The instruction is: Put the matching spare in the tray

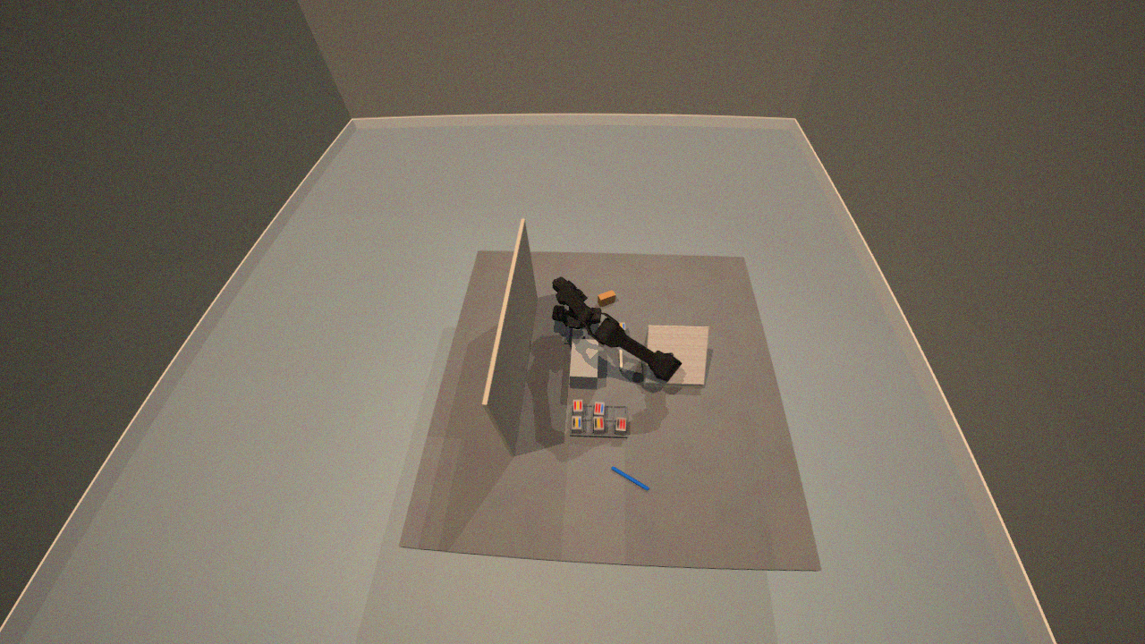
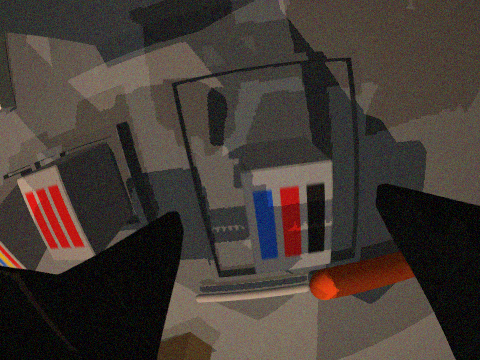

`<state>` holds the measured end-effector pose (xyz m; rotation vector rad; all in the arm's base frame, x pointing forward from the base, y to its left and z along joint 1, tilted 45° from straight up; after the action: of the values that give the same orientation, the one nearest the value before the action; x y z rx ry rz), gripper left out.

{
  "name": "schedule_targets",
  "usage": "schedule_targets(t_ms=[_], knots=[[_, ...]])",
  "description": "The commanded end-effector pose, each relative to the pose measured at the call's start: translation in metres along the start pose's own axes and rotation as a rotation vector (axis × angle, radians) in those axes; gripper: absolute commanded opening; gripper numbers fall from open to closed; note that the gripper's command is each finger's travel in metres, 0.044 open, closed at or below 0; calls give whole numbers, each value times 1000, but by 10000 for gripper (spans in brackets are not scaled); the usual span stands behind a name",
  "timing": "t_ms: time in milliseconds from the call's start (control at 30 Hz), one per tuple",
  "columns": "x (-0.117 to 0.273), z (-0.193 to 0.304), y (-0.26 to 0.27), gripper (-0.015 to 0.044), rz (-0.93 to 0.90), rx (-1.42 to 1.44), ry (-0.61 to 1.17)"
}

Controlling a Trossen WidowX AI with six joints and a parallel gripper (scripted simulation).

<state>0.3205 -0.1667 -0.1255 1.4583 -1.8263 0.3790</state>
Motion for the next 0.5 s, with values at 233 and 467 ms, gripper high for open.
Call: schedule_targets(t_ms=[233,467], knots=[[89,1,2,440,23,4,7],[93,1,0,440,49,3,8]])
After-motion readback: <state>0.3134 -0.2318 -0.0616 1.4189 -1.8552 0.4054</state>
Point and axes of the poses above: the point midway between the two fingers, 35 mm back from their tips, its own x axis back along the fingers, its own y axis across the jaws, z = x × y, the point moved 2 cm from there along x, back along the fingers, and after that the axes turned 15 degrees about -x, right-handed, at the moved point
